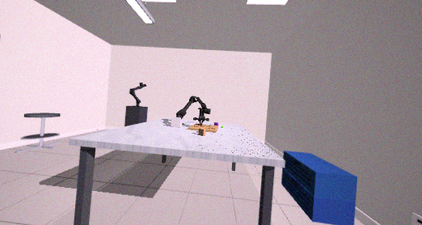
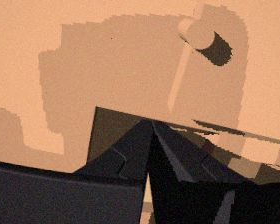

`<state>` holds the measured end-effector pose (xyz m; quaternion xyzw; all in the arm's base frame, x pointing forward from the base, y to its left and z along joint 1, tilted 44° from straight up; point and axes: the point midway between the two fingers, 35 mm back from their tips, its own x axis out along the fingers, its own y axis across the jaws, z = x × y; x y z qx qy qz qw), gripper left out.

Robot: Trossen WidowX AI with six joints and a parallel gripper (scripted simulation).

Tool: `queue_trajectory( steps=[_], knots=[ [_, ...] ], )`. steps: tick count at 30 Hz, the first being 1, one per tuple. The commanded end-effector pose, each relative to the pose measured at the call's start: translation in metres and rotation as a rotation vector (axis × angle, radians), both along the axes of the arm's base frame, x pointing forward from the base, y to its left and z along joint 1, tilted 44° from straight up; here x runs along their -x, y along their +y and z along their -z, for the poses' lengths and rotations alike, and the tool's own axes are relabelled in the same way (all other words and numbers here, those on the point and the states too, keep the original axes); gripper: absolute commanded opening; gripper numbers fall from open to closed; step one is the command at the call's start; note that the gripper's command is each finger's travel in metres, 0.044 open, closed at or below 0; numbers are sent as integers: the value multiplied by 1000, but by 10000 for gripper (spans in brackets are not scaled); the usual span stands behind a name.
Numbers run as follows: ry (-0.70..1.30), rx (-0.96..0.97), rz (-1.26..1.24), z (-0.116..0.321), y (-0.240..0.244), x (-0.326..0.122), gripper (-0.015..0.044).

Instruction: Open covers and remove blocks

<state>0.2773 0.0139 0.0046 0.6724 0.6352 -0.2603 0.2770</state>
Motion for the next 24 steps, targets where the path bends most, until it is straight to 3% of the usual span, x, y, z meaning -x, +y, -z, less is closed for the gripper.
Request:
queue_trajectory(
  steps=[1,24],
  knots=[
    [10,20,-1,8,-6,2,0],
    [1,-3,0,-4,1,0,0]
  ],
)
